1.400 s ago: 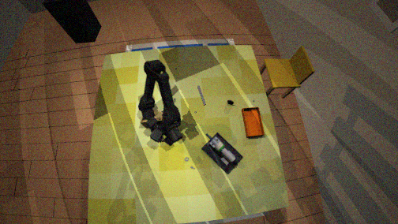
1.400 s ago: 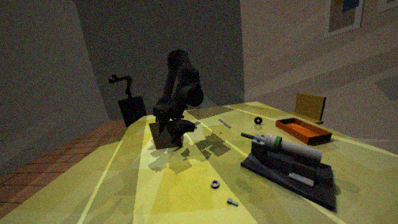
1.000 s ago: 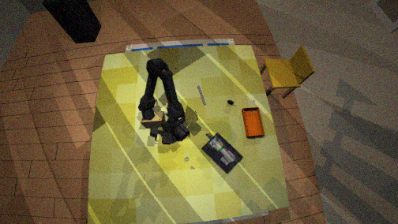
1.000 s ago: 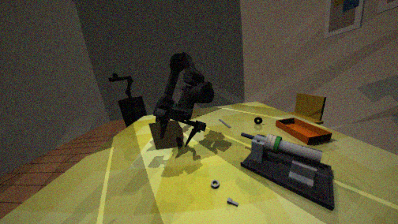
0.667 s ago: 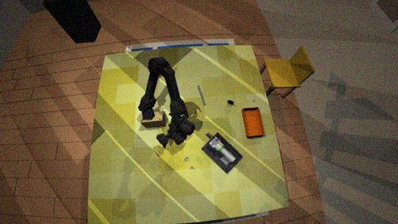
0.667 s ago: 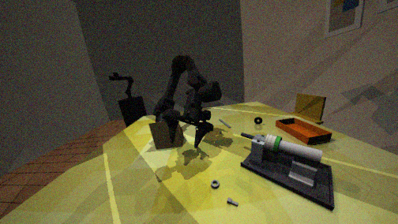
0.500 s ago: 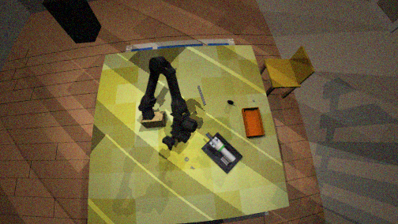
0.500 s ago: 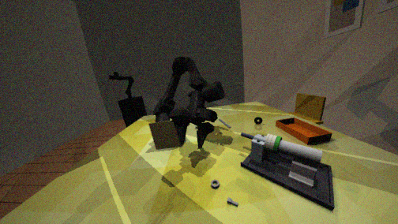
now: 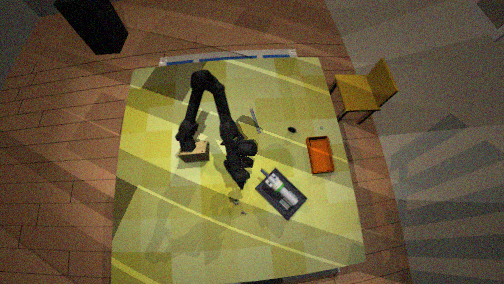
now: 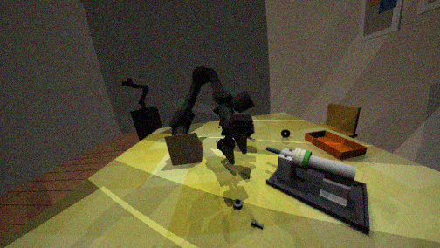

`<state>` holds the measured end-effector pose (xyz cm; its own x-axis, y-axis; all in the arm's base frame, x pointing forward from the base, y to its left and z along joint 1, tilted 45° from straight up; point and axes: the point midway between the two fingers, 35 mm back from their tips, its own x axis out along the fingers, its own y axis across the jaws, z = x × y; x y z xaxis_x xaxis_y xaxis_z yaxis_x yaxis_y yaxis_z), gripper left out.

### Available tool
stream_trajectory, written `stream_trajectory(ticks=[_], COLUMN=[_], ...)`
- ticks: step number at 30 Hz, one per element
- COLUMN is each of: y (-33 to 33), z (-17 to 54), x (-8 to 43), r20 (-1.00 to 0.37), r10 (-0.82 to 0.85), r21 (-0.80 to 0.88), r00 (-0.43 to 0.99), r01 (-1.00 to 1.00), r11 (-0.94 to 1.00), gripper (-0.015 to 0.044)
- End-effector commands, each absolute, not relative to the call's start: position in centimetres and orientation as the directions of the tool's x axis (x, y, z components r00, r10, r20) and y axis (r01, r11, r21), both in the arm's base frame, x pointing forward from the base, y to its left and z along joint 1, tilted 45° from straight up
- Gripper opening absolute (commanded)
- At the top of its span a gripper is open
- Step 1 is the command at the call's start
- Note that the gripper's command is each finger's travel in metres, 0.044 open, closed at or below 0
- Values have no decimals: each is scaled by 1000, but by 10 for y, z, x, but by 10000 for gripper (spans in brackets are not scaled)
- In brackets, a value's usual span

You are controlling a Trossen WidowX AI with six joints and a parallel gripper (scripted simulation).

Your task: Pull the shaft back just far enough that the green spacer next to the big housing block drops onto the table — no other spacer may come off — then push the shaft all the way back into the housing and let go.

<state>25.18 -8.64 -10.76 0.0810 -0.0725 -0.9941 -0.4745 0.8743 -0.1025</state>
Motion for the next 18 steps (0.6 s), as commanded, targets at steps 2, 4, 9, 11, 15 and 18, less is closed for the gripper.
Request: stream_trajectory(ticks=[2, 4, 9, 11, 15, 18], y=[-42, -37, -23, -20, -18, -18], z=[-87, -83, -73, -70, -69, -69], x=[313, 319, 335, 339, 341, 341], r20=[-905, -890, -844, -833, -826, -826], r10=[-61, -54, -33, -27, -23, -23], r21=[-421, -443, -476, -464, -453, -453], r00=[421, 452, 535, 553, 563, 563], r01=[-907, -887, -776, -723, -687, -687], r11=[-12, -130, -413, -512, -568, -568], gripper=[440, 440, 440, 440, 440, 440])
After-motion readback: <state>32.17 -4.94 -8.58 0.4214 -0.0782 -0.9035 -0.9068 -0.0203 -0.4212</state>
